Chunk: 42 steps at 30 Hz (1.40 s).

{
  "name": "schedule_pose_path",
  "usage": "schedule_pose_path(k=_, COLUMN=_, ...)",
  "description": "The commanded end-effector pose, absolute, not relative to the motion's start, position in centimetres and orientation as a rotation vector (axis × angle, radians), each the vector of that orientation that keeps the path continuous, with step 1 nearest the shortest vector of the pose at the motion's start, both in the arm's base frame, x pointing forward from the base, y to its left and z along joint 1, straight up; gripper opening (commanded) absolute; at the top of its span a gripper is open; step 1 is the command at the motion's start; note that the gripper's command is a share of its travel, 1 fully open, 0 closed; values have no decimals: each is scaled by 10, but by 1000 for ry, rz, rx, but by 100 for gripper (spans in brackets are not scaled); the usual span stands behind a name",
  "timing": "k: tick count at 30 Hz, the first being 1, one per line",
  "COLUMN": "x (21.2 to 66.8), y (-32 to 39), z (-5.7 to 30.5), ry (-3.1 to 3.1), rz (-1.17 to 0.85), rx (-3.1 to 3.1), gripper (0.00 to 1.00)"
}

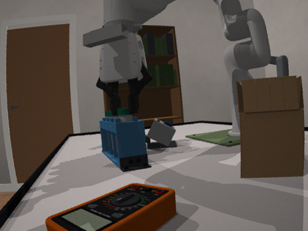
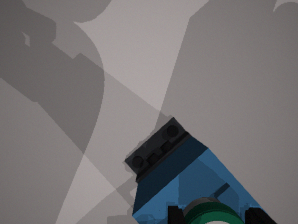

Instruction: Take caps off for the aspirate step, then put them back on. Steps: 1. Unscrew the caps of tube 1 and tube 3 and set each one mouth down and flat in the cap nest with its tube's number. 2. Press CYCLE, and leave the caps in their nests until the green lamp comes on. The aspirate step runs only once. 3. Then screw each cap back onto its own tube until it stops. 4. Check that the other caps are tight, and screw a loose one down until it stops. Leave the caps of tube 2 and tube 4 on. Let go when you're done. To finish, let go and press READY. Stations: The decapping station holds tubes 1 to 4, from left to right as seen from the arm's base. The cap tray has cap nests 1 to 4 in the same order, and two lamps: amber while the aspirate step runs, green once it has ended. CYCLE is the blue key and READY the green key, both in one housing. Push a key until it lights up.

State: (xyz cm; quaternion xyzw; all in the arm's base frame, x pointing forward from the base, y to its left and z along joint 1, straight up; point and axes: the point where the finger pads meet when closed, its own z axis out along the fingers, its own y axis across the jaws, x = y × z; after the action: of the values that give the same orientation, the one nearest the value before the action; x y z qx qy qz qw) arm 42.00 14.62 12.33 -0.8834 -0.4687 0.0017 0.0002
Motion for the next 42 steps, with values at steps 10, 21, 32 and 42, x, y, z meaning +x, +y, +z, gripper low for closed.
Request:
schedule_pose_path(k=10, x=421, y=147, z=125, ry=-2244, rz=-3, rx=-2196, gripper=0)
schedule_pose_path(k=21, x=421, y=147, z=125, ry=-2666, rz=-3, rx=-1660, gripper=0)
schedule_pose_path(k=32, x=421, y=147, z=125, ry=-2958, rz=-4, rx=-1056, gripper=0)
schedule_pose_path(k=42, x=421, y=147, z=125, ry=-2984, rz=-4, rx=-980, gripper=46)
